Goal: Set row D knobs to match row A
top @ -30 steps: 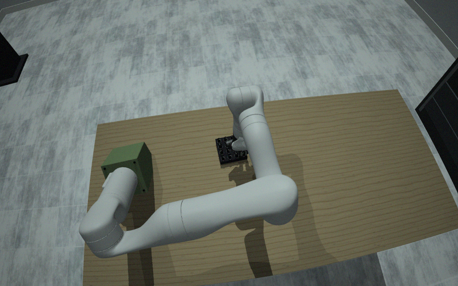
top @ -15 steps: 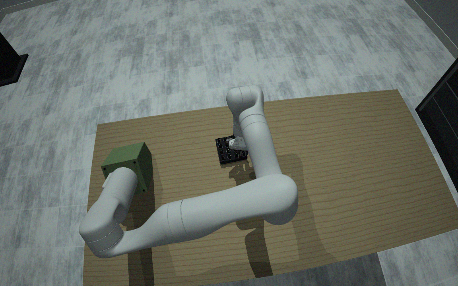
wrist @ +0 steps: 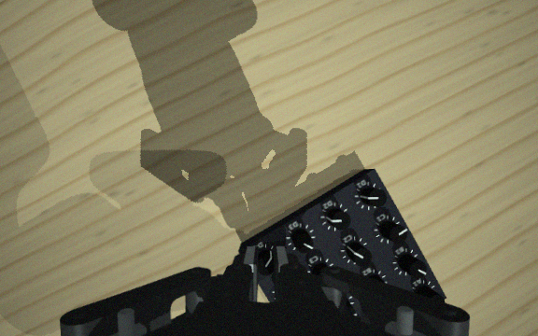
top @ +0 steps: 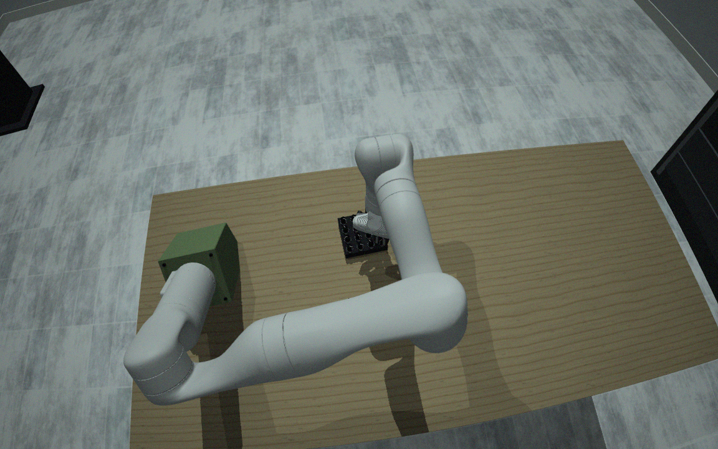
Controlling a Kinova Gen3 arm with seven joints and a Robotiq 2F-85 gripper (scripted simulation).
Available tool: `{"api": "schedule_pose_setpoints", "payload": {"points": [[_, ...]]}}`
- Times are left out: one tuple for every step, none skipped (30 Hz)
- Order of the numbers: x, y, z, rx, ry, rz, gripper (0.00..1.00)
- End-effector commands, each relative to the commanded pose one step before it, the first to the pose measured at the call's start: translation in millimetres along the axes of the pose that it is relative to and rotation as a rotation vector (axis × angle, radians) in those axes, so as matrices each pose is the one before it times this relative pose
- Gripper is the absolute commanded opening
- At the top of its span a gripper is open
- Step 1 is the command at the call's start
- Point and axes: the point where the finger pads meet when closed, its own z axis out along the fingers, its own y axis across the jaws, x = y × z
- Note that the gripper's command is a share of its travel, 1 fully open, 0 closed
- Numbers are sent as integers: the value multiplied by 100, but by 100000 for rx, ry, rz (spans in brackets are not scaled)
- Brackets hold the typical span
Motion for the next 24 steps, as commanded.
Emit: {"api": "schedule_pose_setpoints", "payload": {"points": [[-46,-27,-91,180,-168,1585,8],[0,0,0,0,0,0,8],[0,0,0,0,0,1749,8],[0,0,0,0,0,1761,8],[0,0,0,0,0,1772,8],[0,0,0,0,0,1782,8],[0,0,0,0,0,1791,8],[0,0,0,0,0,1800,8],[0,0,0,0,0,1807,8],[0,0,0,0,0,1813,8],[0,0,0,0,0,1818,8],[0,0,0,0,0,1822,8],[0,0,0,0,0,1825,8],[0,0,0,0,0,1827,8],[0,0,0,0,0,1828,8],[0,0,0,0,0,1828,8],[0,0,0,0,0,1827,8],[0,0,0,0,0,0,8],[0,0,0,0,0,0,8],[0,0,0,0,0,1825,8],[0,0,0,0,0,1822,8],[0,0,0,0,0,1818,8],[0,0,0,0,0,1814,8],[0,0,0,0,0,1808,8]]}}
